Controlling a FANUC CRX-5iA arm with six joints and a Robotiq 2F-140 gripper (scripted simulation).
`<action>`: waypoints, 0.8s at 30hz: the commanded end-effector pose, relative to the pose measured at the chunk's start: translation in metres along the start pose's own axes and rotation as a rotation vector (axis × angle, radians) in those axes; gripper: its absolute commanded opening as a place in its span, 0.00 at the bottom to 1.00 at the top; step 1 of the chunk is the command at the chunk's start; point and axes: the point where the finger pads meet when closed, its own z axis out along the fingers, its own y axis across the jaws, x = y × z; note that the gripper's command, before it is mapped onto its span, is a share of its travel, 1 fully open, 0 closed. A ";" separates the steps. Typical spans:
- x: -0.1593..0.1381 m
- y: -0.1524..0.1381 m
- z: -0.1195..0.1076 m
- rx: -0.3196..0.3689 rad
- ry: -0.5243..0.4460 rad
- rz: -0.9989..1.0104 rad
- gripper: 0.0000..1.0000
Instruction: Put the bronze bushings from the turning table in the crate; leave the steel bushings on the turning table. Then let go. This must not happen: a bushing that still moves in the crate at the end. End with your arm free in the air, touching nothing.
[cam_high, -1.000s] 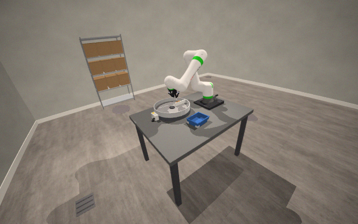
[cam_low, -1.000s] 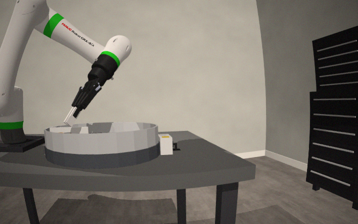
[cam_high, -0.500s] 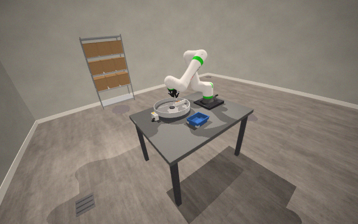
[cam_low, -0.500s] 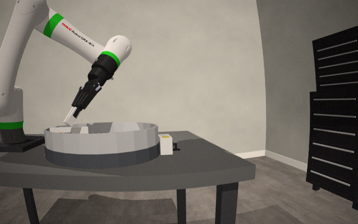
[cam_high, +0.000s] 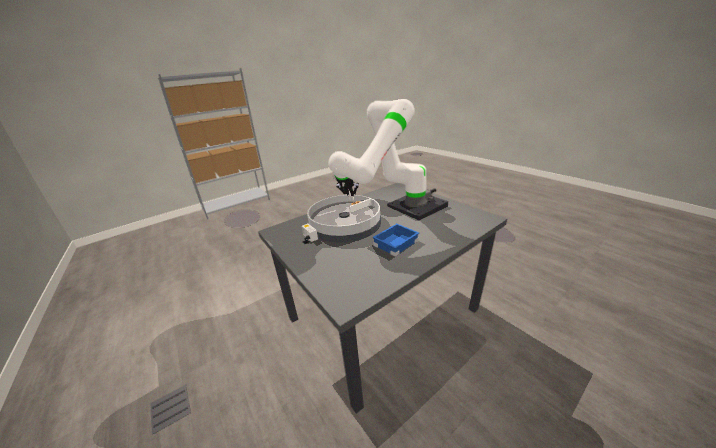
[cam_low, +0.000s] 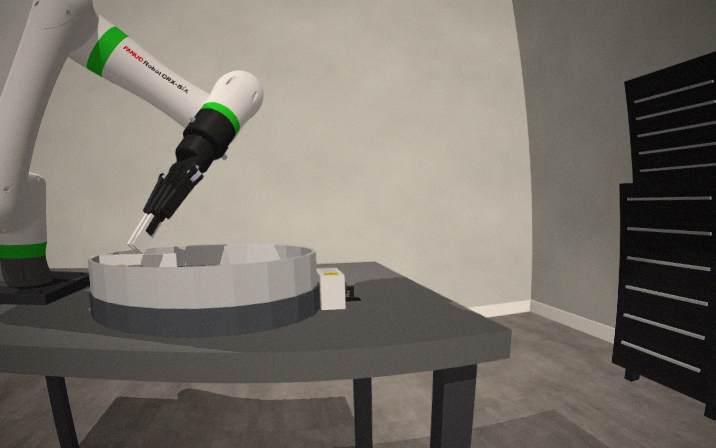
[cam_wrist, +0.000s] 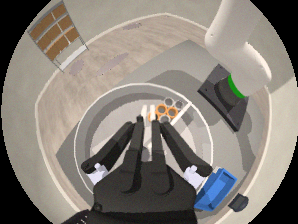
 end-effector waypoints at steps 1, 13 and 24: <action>0.000 0.000 0.000 0.000 0.000 0.000 0.06; -0.010 0.000 0.012 0.000 0.000 0.000 0.06; -0.013 0.000 0.015 0.000 0.000 0.000 0.06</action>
